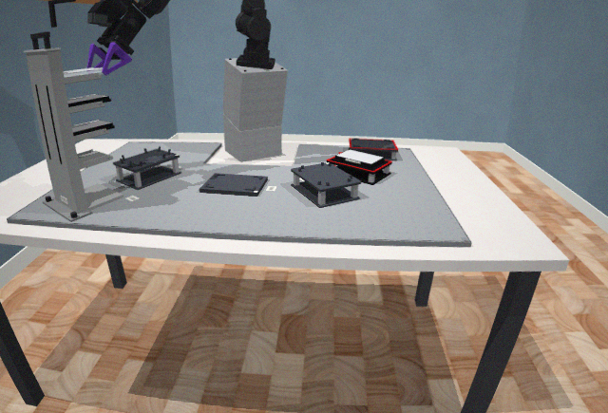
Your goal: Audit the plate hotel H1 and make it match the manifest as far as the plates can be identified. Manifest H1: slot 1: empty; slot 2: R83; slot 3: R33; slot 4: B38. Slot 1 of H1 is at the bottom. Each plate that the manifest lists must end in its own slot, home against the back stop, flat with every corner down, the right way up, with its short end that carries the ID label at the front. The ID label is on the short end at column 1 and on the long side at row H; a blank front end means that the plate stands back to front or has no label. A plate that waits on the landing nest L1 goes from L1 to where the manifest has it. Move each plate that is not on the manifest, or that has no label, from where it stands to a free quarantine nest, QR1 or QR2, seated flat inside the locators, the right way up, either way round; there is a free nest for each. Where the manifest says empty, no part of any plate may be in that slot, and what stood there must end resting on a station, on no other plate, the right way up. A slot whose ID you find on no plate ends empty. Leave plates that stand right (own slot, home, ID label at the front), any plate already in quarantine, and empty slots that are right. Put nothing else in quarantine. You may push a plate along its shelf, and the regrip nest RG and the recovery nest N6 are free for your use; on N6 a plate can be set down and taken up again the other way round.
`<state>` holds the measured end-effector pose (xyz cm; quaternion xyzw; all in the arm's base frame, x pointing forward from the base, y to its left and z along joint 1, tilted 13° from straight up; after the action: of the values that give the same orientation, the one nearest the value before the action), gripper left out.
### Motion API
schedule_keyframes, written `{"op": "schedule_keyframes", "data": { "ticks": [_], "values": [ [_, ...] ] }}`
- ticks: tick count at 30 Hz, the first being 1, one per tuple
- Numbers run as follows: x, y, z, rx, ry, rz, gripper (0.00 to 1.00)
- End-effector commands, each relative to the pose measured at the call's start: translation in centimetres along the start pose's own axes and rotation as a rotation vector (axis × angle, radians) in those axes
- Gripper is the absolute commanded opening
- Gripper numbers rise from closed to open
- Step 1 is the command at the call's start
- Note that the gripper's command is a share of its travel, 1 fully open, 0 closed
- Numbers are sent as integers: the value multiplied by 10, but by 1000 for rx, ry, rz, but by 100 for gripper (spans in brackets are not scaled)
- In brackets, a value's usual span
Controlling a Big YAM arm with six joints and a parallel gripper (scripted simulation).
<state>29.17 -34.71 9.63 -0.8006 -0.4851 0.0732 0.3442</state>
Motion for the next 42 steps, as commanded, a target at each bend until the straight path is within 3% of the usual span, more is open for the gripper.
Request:
{"op": "schedule_keyframes", "data": {
  "ticks": [1, 3, 4, 7, 13, 14, 18, 31, 42],
  "values": [
    [-2, -2, -22, -45, -18, 6, 86],
    [-2, -2, -22, -45, -18, 6, 86],
    [-1, -2, -34, -57, -21, 4, 86],
    [-4, -12, -12, -43, -13, 12, 86],
    [-5, -16, -11, -56, -25, 15, 86],
    [1, -10, -7, -42, -27, 2, 86],
    [-5, -21, -6, -55, -26, 15, 86],
    [-1, -26, 6, -46, -30, 5, 86],
    [-5, -40, 16, -53, -26, 15, 86]
  ]
}}
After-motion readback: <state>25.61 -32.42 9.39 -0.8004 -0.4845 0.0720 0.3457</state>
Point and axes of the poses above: the point where the finger pads meet when closed, its own y axis out along the fingers, its own x axis across the jaws, z = x × y, the point moved 8 cm from there along -y, back along the fingers, and after that the axes turned 1 degree about y, right-handed, at the moved point
